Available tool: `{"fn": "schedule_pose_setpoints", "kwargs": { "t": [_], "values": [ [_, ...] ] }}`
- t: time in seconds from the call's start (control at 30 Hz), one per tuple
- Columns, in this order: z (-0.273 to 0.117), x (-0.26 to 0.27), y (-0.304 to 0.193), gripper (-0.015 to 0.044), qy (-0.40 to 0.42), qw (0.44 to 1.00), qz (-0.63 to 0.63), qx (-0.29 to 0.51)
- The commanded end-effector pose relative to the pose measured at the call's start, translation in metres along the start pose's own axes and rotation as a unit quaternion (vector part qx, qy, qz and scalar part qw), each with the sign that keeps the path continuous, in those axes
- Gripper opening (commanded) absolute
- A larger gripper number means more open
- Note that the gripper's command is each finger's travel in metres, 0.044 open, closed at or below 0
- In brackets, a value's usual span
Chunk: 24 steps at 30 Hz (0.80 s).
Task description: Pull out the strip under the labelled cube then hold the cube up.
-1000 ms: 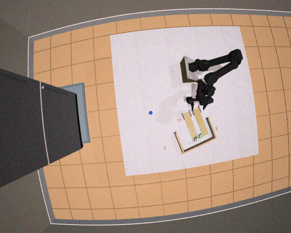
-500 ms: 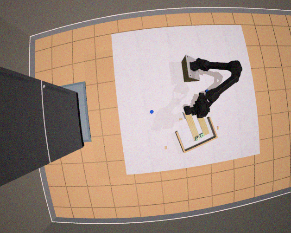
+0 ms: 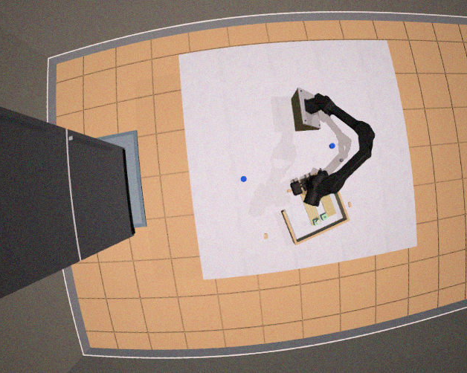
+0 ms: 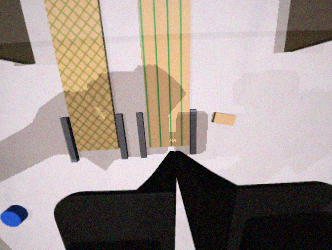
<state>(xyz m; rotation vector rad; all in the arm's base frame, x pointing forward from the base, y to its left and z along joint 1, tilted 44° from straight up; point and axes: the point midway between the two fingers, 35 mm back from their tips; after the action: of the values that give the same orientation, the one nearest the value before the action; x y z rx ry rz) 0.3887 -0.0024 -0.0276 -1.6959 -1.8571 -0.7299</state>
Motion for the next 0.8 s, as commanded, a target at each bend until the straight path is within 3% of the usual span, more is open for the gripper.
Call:
{"fn": "schedule_pose_setpoints", "kwargs": {
  "t": [0.0, 0.77],
  "values": [
    [0.001, 0.004, 0.004, 0.0000, 0.000, 1.000, -0.011, 0.013],
    [0.035, 0.002, 0.005, 0.0000, 0.000, 1.000, -0.011, 0.013]
  ]
}}
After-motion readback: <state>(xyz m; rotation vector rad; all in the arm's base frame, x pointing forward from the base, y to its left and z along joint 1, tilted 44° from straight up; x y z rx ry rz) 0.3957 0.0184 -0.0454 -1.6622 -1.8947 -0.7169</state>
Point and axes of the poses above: the point midway between the two fingers, 35 mm back from their tips, its own z axis out along the fingers, its own x axis across the jaws, y = z × x, and after that the axes turned 15 degrees about z, right-handed
